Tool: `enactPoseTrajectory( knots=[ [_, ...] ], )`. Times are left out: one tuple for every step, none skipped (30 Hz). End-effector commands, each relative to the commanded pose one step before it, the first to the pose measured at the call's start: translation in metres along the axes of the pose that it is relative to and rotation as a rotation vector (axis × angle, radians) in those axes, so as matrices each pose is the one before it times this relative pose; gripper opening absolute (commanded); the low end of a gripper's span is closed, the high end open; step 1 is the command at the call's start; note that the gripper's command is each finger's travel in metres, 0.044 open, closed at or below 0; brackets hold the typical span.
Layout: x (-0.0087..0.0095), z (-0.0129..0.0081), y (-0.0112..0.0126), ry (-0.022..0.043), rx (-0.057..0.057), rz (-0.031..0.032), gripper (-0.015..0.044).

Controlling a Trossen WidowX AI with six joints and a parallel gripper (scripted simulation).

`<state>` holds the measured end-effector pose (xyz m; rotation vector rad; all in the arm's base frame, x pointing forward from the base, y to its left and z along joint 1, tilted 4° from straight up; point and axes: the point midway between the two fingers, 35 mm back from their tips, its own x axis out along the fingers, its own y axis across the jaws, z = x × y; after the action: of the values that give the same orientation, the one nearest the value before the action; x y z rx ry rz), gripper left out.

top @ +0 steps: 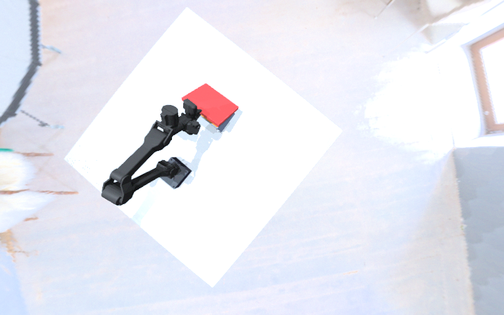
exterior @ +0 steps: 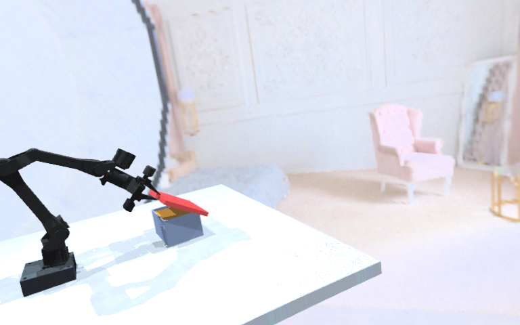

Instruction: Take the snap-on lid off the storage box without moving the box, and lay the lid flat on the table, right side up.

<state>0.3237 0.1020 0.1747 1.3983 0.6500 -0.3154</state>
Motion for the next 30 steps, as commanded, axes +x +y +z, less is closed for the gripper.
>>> enactPoseTrajectory(
  knots=[
    [-0.00253,-0.00034,0.01268,0.00255,-0.0004,0.01418,0.0],
    [-0.00072,0.0,0.00107,0.0,0.0,0.00001,0.0],
    [-0.00078,0.0,0.00103,0.0,0.0,0.00001,0.0],
    [-0.0008,0.0,0.00102,0.0,0.0,0.0,0.0],
    [-0.0008,0.0,0.00103,0.0,0.0,0.0,0.0],
    [-0.0008,0.0,0.00103,0.0,0.0,0.0,0.0],
    [-0.0008,0.0,0.00103,0.0,0.0,0.0,0.0],
    [-0.0008,0.0,0.00104,0.0,0.0,0.0,0.0],
    [-0.0008,0.0,0.00103,0.0,0.0,0.0,0.0],
    [-0.00082,0.0,0.00101,0.0,0.0,0.0,0.0],
    [-0.00083,0.0,0.001,0.0,0.0,0.0,0.0],
    [-0.00083,0.0,0.001,0.0,0.0,0.0,0.0],
    [-0.00084,0.0,0.001,0.0,0.0,0.0,0.0],
    [-0.00084,0.0,0.001,0.0,0.0,0.0,0.0],
    [-0.00084,0.0,0.001,0.0,0.0,0.0,0.0],
    [-0.00084,0.0,0.001,0.0,0.0,0.0,0.0],
    [-0.00084,0.0,0.001,0.0,0.0,0.0,0.0],
    [-0.00084,0.0,0.001,0.0,0.0,0.0,0.0],
    [-0.00084,0.0,0.001,0.0,0.0,0.0,0.0],
    [-0.00084,0.0,0.001,0.0,0.0,0.0,0.0],
    [-0.00084,0.0,0.001,0.0,0.0,0.0,0.0],
    [-0.00084,0.0,0.001,0.0,0.0,0.0,0.0],
    [-0.00084,0.0,0.001,0.0,0.0,0.0,0.0],
    [-0.00084,0.0,0.001,0.0,0.0,0.0,0.0],
    [-0.00084,0.0,0.001,0.0,0.0,0.0,0.0],
    [-0.00084,0.0,0.001,0.0,0.0,0.0,0.0],
    [-0.00084,0.0,0.001,0.0,0.0,0.0,0.0],
    [-0.00084,0.0,0.001,0.0,0.0,0.0,0.0],
    [-0.00084,0.0,0.001,0.0,0.0,0.0,0.0],
    [-0.00084,0.0,0.001,0.0,0.0,0.0,0.0]
  ],
)
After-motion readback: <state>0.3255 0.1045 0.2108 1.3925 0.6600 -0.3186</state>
